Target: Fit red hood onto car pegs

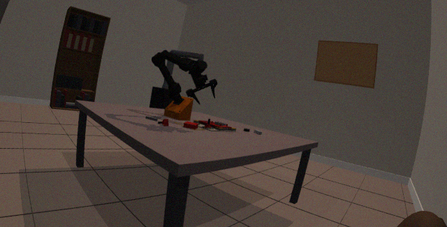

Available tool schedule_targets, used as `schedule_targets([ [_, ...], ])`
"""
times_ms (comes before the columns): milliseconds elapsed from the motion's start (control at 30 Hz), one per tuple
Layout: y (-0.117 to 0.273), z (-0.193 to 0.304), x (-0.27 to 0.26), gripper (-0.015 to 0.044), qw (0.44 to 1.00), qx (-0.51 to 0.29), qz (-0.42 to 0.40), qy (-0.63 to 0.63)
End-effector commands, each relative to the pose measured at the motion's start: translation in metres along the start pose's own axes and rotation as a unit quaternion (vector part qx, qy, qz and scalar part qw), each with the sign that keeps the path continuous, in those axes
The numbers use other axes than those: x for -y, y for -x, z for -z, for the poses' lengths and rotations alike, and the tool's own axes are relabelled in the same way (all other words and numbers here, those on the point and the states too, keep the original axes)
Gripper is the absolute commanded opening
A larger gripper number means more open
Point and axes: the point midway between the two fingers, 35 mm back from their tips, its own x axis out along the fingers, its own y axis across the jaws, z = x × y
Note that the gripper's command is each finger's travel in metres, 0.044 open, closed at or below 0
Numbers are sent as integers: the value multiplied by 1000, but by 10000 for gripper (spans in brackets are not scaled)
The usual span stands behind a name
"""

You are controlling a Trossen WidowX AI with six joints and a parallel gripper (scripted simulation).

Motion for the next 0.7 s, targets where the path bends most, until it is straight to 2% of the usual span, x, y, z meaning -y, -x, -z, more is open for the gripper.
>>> schedule_targets([
  [0,-16,8,24,440,995,-37,86,-30],
  [267,-37,24,81,440,952,-90,284,-66],
  [667,-39,25,86,440,951,-90,288,-66],
])
